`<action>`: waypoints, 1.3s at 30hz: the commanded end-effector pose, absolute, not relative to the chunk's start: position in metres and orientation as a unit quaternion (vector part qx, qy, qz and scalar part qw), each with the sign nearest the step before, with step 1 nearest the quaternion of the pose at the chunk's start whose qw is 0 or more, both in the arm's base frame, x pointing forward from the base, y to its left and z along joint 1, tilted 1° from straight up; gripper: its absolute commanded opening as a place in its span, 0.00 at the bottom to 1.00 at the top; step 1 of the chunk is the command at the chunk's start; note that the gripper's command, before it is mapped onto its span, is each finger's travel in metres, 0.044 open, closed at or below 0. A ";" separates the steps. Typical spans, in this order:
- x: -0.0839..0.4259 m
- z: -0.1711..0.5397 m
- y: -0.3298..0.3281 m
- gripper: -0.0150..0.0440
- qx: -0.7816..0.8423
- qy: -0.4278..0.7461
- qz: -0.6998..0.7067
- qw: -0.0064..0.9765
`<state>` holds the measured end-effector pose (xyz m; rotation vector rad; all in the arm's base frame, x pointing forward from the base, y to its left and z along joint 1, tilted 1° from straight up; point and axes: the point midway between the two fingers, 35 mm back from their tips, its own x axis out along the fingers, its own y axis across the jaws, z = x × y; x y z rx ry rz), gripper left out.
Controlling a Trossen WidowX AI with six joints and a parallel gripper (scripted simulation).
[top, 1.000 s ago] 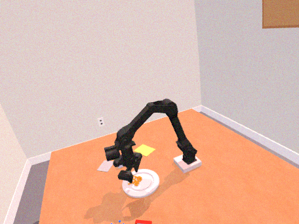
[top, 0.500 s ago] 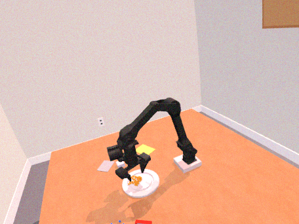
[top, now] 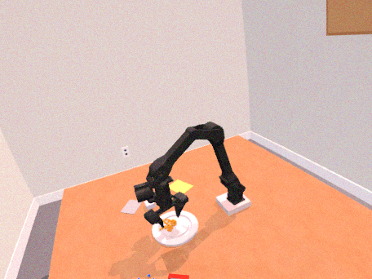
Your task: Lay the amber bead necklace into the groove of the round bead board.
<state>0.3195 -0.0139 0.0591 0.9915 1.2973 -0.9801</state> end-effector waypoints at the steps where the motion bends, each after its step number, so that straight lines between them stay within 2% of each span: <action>1: 0.320 0.054 -0.014 0.90 0.425 0.555 -0.419 0.580; 19: 0.320 0.028 -0.013 0.90 0.427 0.555 -0.421 0.577; 29: 0.319 0.031 -0.014 0.45 0.424 0.556 -0.421 0.578; 39: 0.319 0.031 -0.014 0.34 0.424 0.556 -0.421 0.578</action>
